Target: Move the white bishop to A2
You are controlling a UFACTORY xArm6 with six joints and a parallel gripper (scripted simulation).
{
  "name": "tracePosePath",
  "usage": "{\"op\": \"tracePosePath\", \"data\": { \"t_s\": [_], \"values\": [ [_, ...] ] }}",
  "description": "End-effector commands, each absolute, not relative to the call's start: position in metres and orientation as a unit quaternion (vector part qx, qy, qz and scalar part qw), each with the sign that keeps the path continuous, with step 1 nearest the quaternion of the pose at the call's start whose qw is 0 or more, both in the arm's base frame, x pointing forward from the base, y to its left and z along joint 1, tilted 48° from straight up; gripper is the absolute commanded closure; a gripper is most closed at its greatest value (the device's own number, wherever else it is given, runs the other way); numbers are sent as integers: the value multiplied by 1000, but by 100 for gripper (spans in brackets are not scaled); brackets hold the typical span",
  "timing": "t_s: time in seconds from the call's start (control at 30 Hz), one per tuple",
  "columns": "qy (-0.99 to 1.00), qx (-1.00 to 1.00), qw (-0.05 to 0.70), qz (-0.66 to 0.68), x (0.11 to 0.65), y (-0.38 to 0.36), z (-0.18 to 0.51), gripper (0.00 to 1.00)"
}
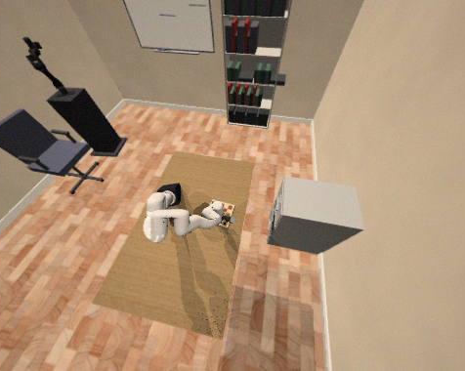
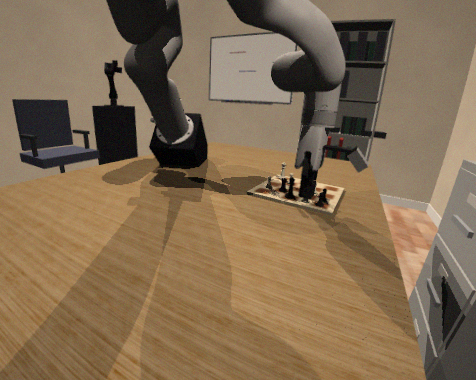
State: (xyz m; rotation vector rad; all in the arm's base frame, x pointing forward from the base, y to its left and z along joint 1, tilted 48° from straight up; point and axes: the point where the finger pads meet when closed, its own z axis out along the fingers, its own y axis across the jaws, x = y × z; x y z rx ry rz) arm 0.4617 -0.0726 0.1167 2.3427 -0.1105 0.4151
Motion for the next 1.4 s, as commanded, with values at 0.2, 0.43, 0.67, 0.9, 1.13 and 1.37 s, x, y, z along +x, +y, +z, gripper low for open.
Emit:
{"op": "tracePosePath", "data": {
  "t_s": [0.2, 0.43, 0.67, 0.9, 1.13, 1.37],
  "values": [
    [-43, 913, 370, 163, 463, -72, 118, 85],
    [-43, 913, 370, 163, 463, -72, 118, 70],
    [-43, 913, 370, 163, 463, -72, 118, 63],
    [-43, 913, 370, 163, 462, -72, 118, 63],
    [-43, 913, 370, 163, 459, -62, 127, 63],
    [-43, 913, 370, 163, 452, -45, 144, 63]
  ]
}}
